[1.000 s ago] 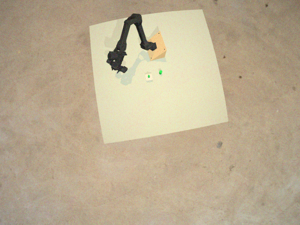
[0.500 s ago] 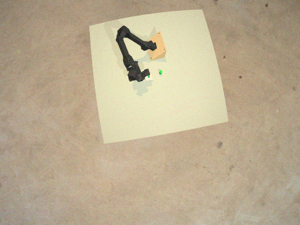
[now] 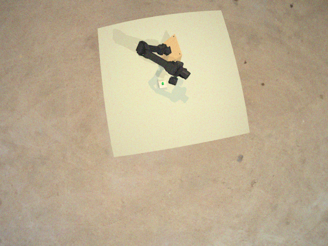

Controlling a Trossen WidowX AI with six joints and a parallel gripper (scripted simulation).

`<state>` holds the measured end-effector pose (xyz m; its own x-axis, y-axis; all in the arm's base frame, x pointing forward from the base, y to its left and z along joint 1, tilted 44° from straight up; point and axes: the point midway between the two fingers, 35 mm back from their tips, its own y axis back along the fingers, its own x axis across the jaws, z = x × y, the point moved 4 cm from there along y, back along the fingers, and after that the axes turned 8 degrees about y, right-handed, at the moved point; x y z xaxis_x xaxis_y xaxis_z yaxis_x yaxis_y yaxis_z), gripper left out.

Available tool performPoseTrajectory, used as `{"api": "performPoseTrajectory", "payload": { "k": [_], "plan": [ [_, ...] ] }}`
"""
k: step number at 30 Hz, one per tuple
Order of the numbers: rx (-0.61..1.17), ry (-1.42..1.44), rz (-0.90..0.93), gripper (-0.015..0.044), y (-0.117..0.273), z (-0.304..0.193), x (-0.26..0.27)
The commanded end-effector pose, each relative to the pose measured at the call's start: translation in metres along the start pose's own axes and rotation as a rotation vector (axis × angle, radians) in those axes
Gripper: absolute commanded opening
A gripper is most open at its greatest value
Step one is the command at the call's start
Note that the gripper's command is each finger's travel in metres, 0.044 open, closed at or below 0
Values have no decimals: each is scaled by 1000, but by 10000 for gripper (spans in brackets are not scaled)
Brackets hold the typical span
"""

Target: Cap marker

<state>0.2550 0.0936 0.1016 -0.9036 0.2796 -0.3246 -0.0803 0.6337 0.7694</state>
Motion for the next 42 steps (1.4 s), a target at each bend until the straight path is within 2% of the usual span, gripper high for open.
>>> {"api": "performPoseTrajectory", "payload": {
  "k": [1, 6, 10, 42],
  "plan": [
    [64, 88, -20, 237, 5, 11, 12],
    [64, 88, -20, 237, 3, 10, 12],
    [65, 87, -21, 237, -28, 8, 11],
    [65, 87, -22, 237, -76, 6, 8]
  ]
}}
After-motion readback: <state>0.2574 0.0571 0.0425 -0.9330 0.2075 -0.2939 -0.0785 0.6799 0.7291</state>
